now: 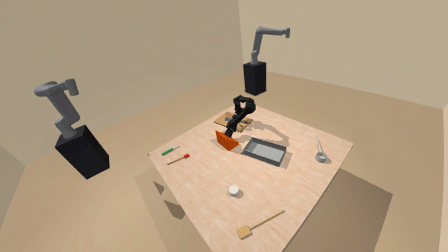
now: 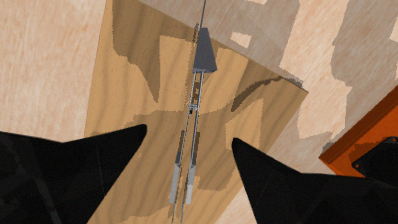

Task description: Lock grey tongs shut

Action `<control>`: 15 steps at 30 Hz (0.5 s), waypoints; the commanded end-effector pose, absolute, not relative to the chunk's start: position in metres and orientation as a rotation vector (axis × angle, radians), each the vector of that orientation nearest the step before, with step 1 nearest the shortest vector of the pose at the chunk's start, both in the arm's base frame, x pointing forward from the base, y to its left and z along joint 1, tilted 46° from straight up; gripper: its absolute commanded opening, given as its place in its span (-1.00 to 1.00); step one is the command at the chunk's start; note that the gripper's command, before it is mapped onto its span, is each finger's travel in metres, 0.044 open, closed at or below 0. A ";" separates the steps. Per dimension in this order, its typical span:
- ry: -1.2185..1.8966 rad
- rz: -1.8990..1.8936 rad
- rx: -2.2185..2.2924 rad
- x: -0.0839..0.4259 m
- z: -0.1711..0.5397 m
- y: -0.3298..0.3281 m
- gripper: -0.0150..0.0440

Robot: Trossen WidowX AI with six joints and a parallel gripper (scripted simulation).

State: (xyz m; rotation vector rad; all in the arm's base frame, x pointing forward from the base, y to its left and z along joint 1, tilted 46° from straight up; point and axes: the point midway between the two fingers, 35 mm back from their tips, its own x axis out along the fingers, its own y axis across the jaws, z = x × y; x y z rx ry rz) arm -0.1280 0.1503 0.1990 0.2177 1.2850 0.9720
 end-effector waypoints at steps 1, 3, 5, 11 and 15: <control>1.297 0.945 0.201 -0.120 0.205 0.157 1.00; 1.310 0.912 0.225 -0.110 0.211 0.163 1.00; 1.307 0.912 0.192 -0.103 0.214 0.166 1.00; 1.344 0.857 0.196 -0.081 0.222 0.175 1.00; 1.357 0.825 0.151 -0.059 0.223 0.174 1.00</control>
